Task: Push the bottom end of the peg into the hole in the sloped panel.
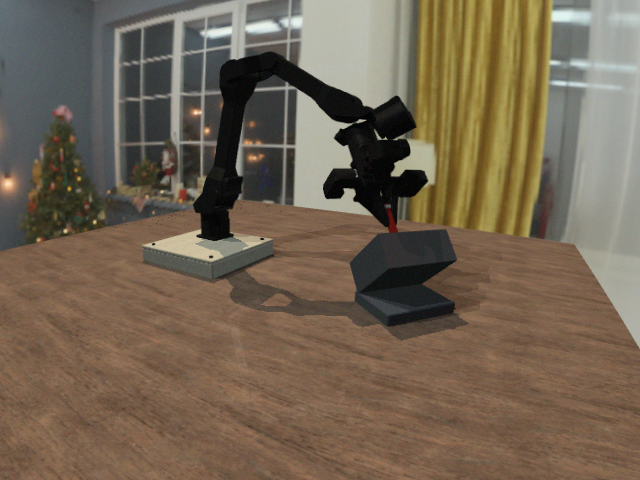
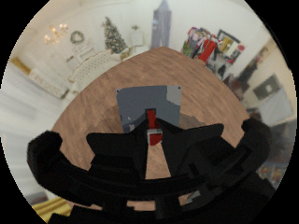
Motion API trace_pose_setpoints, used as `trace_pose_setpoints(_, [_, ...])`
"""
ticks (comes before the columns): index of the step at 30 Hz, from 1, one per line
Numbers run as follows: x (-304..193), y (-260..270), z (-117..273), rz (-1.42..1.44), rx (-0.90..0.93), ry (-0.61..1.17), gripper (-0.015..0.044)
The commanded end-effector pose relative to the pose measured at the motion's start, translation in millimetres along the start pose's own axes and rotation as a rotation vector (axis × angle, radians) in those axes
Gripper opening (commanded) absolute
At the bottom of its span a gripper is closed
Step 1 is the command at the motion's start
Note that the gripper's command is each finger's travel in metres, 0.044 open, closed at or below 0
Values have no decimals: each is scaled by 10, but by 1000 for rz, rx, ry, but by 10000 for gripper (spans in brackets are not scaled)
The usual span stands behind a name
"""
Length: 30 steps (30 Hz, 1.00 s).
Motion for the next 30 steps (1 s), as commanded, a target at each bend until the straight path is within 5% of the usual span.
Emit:
trace_pose_setpoints(1, [-1, 6, -23, 4, 3, 2, 0])
trace_pose_setpoints(30, [13, 6, -150, 4, 2, 1, 0])
Point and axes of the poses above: the point midway between the two fingers, 35 mm back from their tips, its own z axis back along the fingers, its own y axis across the jaws, x = y × z, the point moved 6 cm from there along z, back along the fingers, and after that the axes turned 6 degrees about z, right-handed, at the moved point
